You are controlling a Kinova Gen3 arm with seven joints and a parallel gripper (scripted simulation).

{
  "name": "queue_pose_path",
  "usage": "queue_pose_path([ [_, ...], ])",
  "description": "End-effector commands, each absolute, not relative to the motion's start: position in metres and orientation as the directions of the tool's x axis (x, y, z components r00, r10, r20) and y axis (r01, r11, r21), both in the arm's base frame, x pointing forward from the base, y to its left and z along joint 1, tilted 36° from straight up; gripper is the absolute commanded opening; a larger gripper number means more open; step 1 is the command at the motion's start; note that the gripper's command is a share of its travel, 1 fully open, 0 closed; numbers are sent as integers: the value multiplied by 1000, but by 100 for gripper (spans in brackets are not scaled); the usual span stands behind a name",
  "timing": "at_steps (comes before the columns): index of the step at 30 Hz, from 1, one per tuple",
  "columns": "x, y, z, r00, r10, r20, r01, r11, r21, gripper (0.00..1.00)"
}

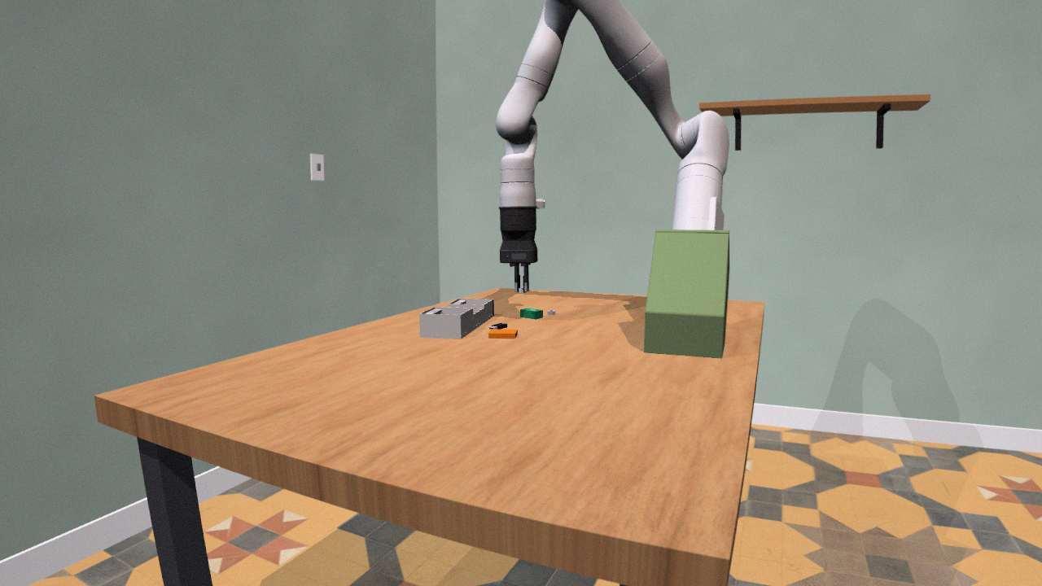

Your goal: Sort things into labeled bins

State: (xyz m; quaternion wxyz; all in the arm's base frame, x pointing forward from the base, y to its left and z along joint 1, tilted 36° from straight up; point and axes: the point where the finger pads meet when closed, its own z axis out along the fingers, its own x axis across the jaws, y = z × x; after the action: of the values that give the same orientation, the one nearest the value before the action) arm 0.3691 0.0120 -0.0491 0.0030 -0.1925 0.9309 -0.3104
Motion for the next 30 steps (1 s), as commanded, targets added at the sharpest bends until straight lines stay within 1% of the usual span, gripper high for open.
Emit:
queue_pose_path([
  [1,383,25,-55,-922,-370,109,-362,731,-579,34],
  [3,383,25,-55,-922,-370,109,-362,731,-579,34],
  [18,442,82,-86,-923,-370,108,-361,731,-579,34],
  [20,442,82,-86,-923,-370,108,-361,731,-579,34],
  [24,457,96,-93,-923,-370,108,-361,731,-579,34],
  [30,457,96,-93,-923,-370,108,-361,731,-579,34],
])
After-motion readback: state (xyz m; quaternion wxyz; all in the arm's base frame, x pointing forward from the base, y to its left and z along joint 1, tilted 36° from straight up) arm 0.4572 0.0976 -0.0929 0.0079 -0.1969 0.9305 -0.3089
